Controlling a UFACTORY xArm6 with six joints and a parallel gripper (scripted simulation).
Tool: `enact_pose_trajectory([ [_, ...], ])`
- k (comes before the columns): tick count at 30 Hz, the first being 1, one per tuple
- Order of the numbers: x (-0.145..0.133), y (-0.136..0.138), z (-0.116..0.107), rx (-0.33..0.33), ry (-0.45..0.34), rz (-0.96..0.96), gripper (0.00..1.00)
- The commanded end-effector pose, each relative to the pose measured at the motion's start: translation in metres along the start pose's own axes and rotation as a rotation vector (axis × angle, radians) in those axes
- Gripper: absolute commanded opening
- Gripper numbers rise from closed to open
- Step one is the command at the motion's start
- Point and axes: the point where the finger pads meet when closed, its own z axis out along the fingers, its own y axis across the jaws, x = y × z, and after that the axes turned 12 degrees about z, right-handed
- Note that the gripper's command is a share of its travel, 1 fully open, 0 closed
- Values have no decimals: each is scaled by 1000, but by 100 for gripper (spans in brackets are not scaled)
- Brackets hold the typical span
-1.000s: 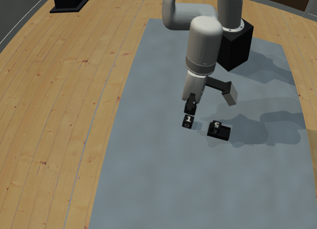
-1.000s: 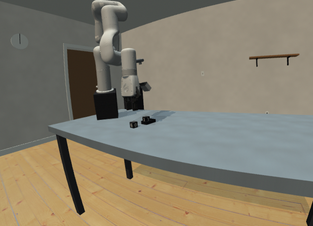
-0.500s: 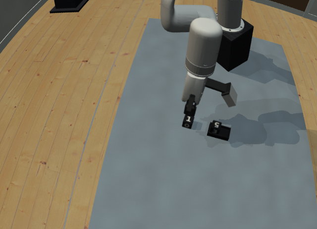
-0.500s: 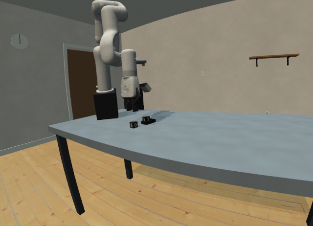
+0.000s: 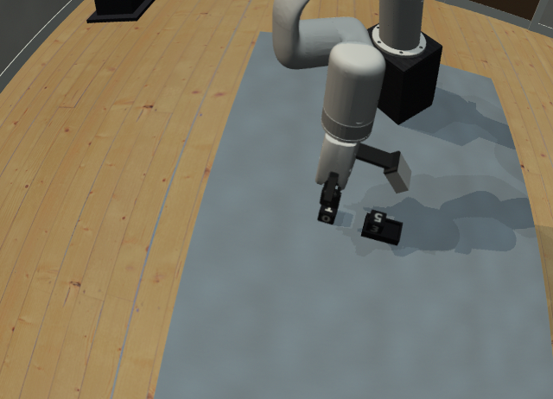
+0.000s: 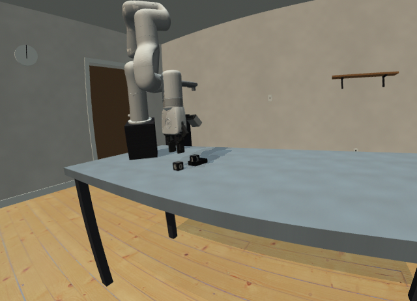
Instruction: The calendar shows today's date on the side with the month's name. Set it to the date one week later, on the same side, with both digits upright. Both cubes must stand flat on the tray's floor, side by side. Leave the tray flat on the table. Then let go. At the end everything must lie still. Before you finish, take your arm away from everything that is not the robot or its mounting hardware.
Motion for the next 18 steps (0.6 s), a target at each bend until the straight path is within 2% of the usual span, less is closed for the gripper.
enact_pose_trajectory([
  [1,0,1,8,-10,-4,0,47],
  [18,0,1,27,-10,-4,0,47],
])
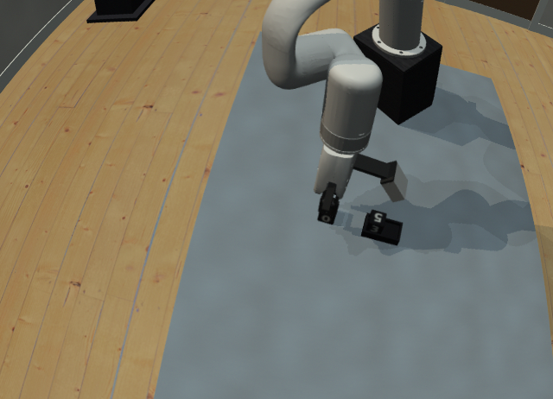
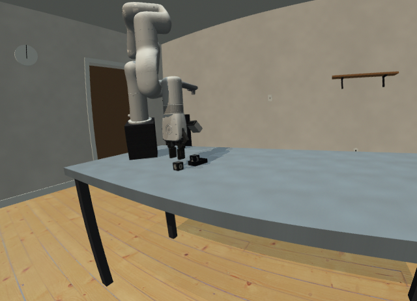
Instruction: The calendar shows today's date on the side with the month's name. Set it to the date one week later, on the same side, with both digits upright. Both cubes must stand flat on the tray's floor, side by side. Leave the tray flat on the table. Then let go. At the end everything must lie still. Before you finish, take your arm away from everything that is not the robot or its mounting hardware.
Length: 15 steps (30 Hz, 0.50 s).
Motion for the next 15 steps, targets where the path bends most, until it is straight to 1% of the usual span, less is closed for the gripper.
enact_pose_trajectory([
  [1,0,1,5,-14,-4,1,47],
  [15,0,1,8,-14,-4,1,47],
])
